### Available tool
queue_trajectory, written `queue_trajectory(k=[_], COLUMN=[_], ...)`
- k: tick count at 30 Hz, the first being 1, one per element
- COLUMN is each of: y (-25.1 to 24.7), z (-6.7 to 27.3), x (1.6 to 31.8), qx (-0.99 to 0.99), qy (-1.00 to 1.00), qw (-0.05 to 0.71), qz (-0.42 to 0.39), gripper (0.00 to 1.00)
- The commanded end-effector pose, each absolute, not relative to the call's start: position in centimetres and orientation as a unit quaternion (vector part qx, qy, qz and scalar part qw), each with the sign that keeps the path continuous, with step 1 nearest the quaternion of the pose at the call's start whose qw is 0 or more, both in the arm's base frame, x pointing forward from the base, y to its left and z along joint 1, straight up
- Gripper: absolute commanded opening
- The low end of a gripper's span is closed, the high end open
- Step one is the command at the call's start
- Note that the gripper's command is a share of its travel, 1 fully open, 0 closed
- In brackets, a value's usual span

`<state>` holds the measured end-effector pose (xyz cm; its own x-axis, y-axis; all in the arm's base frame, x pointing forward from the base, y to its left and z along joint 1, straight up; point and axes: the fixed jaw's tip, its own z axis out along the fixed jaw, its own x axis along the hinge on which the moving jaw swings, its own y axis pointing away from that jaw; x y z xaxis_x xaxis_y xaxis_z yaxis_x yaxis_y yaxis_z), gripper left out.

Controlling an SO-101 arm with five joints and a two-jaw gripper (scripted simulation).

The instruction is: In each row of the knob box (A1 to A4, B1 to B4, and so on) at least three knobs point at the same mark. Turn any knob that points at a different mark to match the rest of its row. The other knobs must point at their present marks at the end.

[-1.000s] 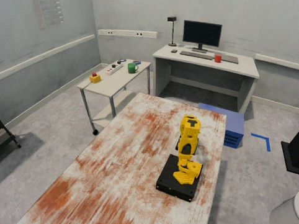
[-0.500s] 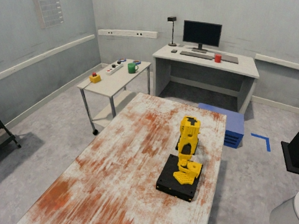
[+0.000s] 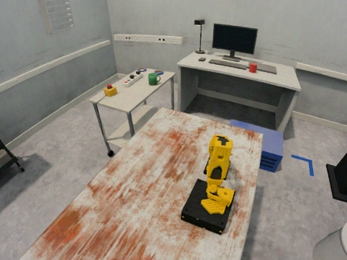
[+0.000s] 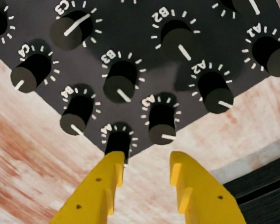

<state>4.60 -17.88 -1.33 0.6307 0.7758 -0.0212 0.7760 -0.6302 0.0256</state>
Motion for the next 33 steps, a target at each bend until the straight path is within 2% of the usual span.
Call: queue_trajectory(k=[1, 33], y=[-17.32, -16.82], z=[-1.84, -2.25], x=[4.34, 4.10], qx=[0.906, 0.906], qy=[0.424, 0.424], qw=[0.001, 0.001], qz=[0.000, 0.000], gripper=[0.10, 0.10])
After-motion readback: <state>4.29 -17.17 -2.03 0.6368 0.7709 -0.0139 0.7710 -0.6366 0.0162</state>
